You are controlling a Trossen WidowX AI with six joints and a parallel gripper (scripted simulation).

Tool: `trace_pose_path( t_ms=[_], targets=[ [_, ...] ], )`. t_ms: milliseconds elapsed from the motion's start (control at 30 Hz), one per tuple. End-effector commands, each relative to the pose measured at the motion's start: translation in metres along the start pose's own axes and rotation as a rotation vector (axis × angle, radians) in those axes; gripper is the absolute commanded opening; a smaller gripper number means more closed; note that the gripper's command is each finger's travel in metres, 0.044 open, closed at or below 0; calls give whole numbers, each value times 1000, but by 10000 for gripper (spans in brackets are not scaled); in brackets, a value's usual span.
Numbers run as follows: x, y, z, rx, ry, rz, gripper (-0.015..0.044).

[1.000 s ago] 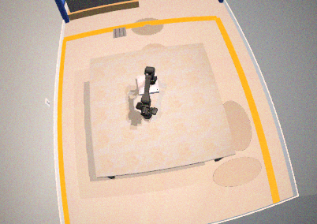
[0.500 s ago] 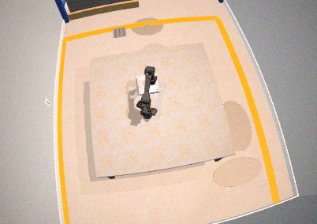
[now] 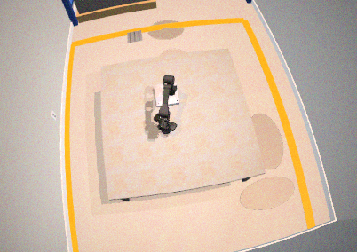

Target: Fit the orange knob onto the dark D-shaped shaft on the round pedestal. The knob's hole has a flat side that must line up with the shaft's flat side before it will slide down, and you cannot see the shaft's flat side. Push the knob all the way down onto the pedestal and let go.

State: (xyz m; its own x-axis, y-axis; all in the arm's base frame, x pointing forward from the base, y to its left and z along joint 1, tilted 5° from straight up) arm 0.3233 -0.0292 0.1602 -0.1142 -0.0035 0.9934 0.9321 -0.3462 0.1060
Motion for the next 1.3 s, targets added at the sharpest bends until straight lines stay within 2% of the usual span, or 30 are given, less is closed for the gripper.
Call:
trace_pose_path(
  t_ms=[0,667,900,1267],
  targets=[
    [-1,1,0,-4,3,-5,0],
    [3,-5,-1,-4,3,-4,0],
    [4,-5,-1,-203,4,-4,0],
    [2,-2,0,-214,4,-4,0]
  ],
)
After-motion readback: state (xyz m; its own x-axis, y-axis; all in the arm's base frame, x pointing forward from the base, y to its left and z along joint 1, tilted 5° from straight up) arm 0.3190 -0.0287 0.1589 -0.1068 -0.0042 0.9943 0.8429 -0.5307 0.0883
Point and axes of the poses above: the point midway between the two fingers, 35 mm back from their tips, its own x axis back along the fingers, its own z axis across the jaws, y = z × x, the point moved 6 cm from there along x, back along the fingers, and after that the axes turned 10 degrees about x, right-handed, at the moved point
